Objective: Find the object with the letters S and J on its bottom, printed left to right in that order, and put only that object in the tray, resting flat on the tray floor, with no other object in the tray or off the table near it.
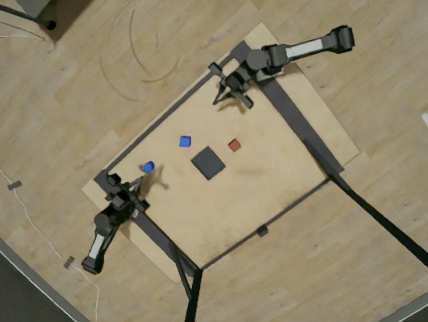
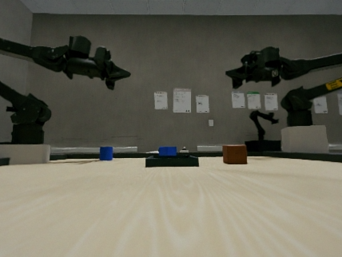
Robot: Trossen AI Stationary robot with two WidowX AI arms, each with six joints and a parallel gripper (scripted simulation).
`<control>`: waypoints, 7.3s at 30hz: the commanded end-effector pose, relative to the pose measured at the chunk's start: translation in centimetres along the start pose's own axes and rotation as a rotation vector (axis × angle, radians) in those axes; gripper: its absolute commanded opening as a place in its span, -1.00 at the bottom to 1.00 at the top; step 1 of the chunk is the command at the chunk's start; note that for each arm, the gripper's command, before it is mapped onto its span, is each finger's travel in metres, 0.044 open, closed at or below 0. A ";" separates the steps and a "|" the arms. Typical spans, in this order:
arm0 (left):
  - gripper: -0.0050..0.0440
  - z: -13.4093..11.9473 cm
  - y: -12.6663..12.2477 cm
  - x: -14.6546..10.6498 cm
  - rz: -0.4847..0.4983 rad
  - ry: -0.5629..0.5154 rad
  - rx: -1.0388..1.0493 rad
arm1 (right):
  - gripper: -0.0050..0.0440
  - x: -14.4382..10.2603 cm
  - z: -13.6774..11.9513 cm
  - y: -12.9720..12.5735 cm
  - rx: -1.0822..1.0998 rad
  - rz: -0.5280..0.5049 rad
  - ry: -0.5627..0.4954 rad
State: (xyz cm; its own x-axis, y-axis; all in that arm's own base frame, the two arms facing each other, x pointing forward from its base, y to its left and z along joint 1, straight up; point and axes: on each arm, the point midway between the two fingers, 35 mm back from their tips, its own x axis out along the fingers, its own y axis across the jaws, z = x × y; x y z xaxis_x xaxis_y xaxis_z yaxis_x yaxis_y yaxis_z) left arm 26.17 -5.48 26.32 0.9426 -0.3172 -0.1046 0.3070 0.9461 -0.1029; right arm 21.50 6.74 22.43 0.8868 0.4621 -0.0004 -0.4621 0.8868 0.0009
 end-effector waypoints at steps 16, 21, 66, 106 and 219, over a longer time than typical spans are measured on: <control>0.09 1.7 -0.5 -0.8 -0.040 -0.110 0.111 | -1.00 -2.3 7.1 -1.2 -0.004 0.007 -0.009; 0.58 1.7 -0.5 -0.8 -0.040 -0.110 0.111 | -1.00 -3.6 10.1 -1.1 -0.002 0.017 -0.007; 0.84 0.4 -6.2 17.1 -0.115 0.422 0.027 | -1.00 -6.3 15.8 0.2 -0.006 0.003 -0.001; 0.84 -19.3 -18.6 29.6 -0.129 0.919 0.202 | -1.00 -6.3 15.8 0.2 -0.006 0.003 -0.001; -0.10 -17.6 -20.2 32.3 -0.146 0.892 0.165 | -1.00 -6.2 15.1 -0.1 0.003 0.004 0.000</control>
State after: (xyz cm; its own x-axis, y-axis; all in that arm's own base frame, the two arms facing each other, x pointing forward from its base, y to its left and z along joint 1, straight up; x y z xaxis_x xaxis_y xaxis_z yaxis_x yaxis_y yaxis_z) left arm 48.39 -35.44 5.58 0.4404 -0.2686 -0.8567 0.4966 0.8678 -0.0168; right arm 15.86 3.96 37.82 0.8835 0.4683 -0.0003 -0.4683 0.8835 0.0001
